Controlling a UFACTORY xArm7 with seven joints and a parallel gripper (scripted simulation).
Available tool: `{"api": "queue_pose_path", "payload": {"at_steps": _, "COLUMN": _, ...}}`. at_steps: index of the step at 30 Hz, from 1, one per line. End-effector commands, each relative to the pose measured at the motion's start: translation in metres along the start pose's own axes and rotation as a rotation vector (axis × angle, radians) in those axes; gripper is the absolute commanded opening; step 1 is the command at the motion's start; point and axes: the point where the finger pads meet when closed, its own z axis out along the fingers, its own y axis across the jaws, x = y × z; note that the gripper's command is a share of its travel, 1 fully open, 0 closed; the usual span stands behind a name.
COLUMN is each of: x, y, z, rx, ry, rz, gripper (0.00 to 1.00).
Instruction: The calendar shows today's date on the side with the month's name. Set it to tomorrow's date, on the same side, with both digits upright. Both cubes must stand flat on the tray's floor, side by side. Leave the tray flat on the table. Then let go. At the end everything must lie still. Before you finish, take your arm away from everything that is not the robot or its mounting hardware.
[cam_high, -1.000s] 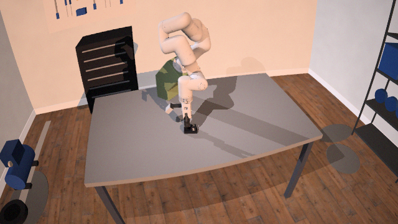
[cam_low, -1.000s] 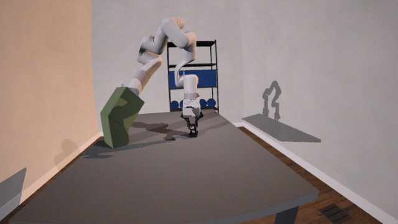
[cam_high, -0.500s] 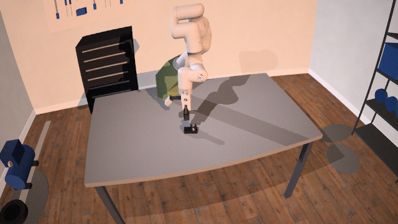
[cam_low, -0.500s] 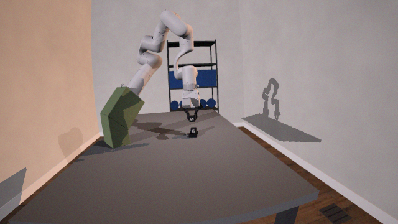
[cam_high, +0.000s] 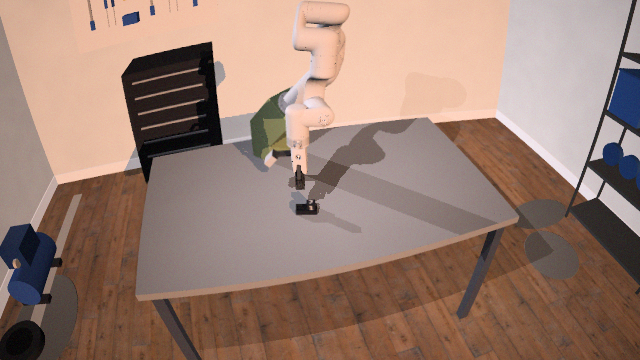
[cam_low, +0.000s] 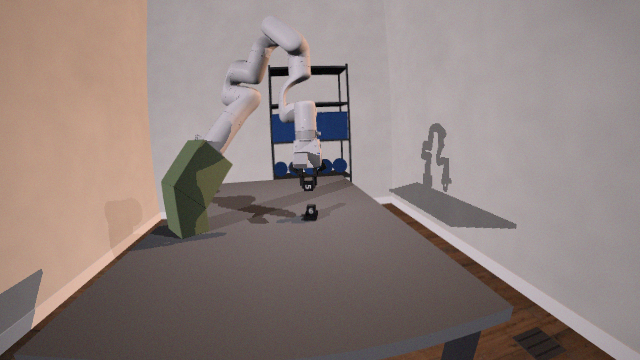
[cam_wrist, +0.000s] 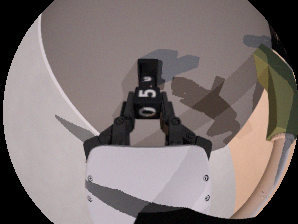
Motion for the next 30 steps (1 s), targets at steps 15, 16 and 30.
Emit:
{"api": "queue_pose_path", "payload": {"at_steps": 15, "x": -0.009, "y": -0.029, "z": -0.002, "rx": 0.004, "ry": 0.003, "rz": 0.314, "gripper": 0.29}}
{"api": "queue_pose_path", "payload": {"at_steps": 16, "x": -0.009, "y": -0.029, "z": -0.002, "rx": 0.004, "ry": 0.003, "rz": 0.325, "gripper": 0.29}}
{"api": "queue_pose_path", "payload": {"at_steps": 30, "x": -0.026, "y": -0.060, "z": 0.000, "rx": 0.010, "ry": 0.001, "rz": 0.713, "gripper": 0.29}}
